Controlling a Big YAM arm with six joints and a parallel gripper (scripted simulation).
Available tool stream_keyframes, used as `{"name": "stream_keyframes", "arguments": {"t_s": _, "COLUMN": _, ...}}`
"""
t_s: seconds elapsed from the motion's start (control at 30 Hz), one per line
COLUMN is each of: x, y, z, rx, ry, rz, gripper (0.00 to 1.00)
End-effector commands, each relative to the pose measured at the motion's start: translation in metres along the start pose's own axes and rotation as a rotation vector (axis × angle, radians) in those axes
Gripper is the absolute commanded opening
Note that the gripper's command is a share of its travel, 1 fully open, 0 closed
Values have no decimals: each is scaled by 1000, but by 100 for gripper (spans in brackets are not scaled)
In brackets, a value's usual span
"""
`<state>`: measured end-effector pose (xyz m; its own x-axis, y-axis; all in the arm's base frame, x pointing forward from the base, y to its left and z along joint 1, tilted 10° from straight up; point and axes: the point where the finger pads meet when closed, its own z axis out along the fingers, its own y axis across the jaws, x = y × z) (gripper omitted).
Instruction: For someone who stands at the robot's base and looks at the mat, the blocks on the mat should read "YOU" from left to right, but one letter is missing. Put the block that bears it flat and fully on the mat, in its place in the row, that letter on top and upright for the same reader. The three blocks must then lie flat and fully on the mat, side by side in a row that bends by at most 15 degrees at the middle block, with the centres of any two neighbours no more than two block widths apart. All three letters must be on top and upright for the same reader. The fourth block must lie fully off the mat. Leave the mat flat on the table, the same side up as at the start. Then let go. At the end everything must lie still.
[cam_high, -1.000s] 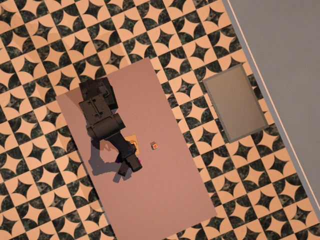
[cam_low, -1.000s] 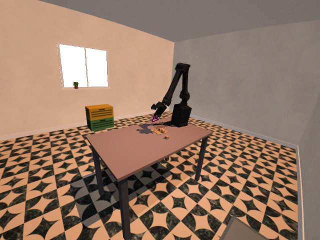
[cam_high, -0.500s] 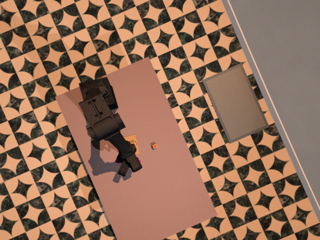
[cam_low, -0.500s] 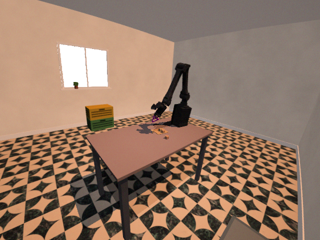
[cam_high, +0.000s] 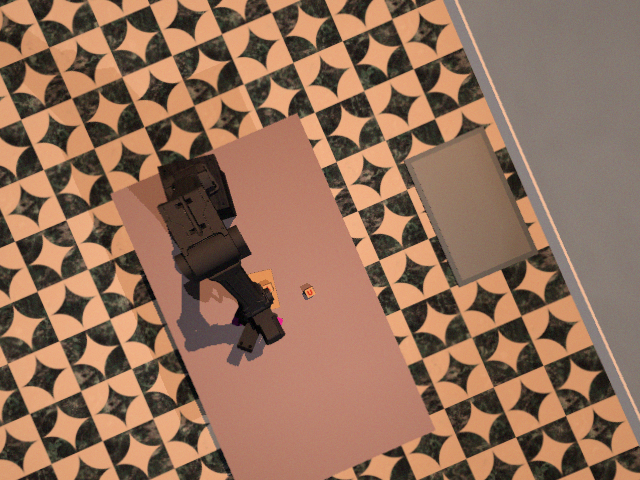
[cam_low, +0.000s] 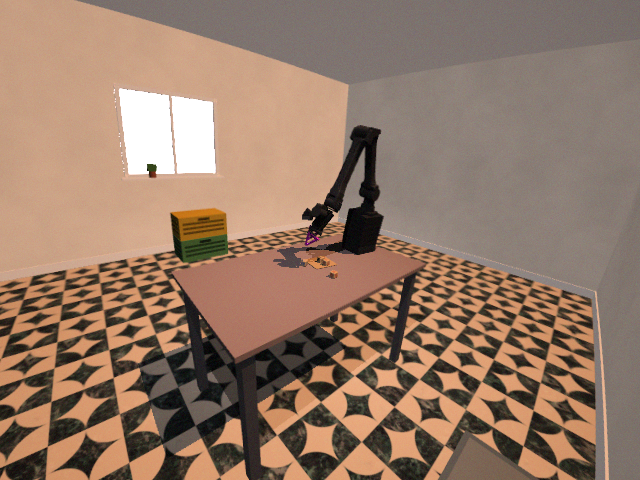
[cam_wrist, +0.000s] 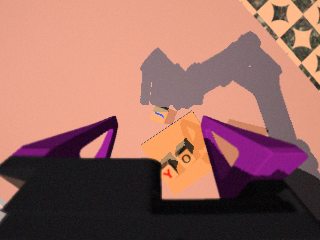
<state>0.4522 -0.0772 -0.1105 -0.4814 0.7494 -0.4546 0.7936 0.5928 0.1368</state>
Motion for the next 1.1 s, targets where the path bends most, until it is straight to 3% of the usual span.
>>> {"name": "stream_keyframes", "arguments": {"t_s": 0.0, "x": -1, "y": 55, "z": -21, "rx": -75, "ry": 50, "rz": -170, "gripper": 100}}
{"name": "stream_keyframes", "arguments": {"t_s": 0.07, "x": -1, "y": 55, "z": -21, "rx": -75, "ry": 50, "rz": -170, "gripper": 100}}
{"name": "stream_keyframes", "arguments": {"t_s": 0.17, "x": 43, "y": 99, "z": -49, "rx": -140, "ry": 227, "rz": -408, "gripper": 100}}
{"name": "stream_keyframes", "arguments": {"t_s": 0.23, "x": 55, "y": 95, "z": -38, "rx": -134, "ry": 280, "rz": -482, "gripper": 100}}
{"name": "stream_keyframes", "arguments": {"t_s": 0.27, "x": 65, "y": 113, "z": -58, "rx": -178, "ry": 331, "rz": -565, "gripper": 100}}
{"name": "stream_keyframes", "arguments": {"t_s": 0.3, "x": 65, "y": 113, "z": -58, "rx": -181, "ry": 335, "rz": -578, "gripper": 100}}
{"name": "stream_keyframes", "arguments": {"t_s": 0.33, "x": 73, "y": 130, "z": -80, "rx": -229, "ry": 378, "rz": -662, "gripper": 100}}
{"name": "stream_keyframes", "arguments": {"t_s": 0.37, "x": 76, "y": 128, "z": -77, "rx": -223, "ry": 386, "rz": -663, "gripper": 100}}
{"name": "stream_keyframes", "arguments": {"t_s": 0.4, "x": 85, "y": 139, "z": -92, "rx": -257, "ry": 428, "rz": -732, "gripper": 100}}
{"name": "stream_keyframes", "arguments": {"t_s": 0.43, "x": 92, "y": 133, "z": -83, "rx": -240, "ry": 448, "rz": -735, "gripper": 100}}
{"name": "stream_keyframes", "arguments": {"t_s": 0.5, "x": 104, "y": 144, "z": -100, "rx": -279, "ry": 502, "rz": -813, "gripper": 100}}
{"name": "stream_keyframes", "arguments": {"t_s": 0.63, "x": 105, "y": 147, "z": -105, "rx": -289, "ry": 508, "rz": -827, "gripper": 100}}
{"name": "stream_keyframes", "arguments": {"t_s": 0.67, "x": 94, "y": 141, "z": -100, "rx": -280, "ry": 503, "rz": -802, "gripper": 100}}
{"name": "stream_keyframes", "arguments": {"t_s": 1.07, "x": 98, "y": 137, "z": -99, "rx": -275, "ry": 511, "rz": -805, "gripper": 100}}
